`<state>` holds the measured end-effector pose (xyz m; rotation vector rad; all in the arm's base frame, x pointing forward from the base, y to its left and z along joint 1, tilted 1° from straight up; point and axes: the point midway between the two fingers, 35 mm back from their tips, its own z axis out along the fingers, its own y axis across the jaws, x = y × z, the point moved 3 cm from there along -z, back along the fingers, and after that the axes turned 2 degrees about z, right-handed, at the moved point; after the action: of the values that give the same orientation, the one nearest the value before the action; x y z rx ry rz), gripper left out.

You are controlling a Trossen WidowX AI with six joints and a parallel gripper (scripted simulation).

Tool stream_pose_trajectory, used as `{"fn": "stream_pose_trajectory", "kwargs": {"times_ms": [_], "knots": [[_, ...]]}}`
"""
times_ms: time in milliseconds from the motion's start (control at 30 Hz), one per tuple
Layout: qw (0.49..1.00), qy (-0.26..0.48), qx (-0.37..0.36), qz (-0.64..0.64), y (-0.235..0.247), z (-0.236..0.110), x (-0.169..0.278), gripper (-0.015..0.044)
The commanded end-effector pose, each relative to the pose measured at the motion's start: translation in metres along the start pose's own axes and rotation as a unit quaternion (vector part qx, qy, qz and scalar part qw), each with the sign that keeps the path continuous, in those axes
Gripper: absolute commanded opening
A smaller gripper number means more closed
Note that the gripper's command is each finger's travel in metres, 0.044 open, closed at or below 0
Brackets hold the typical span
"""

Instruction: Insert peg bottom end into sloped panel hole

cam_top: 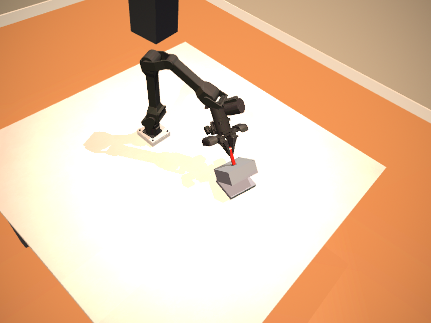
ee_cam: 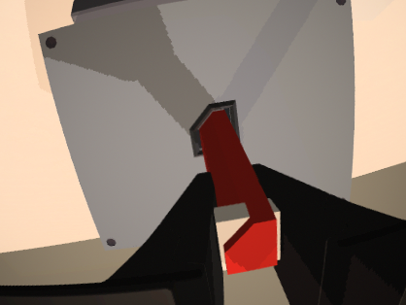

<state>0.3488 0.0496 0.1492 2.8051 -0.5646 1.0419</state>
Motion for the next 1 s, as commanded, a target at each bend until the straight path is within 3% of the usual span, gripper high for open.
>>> {"fn": "stream_pose_trajectory", "kwargs": {"times_ms": [0, 967], "knots": [[1.000, -0.001, 0.002, -0.002, -0.001, 0.003, 0.000, 0.0000], [1.000, -0.001, 0.002, -0.002, -0.001, 0.017, 0.000, 0.0000]]}}
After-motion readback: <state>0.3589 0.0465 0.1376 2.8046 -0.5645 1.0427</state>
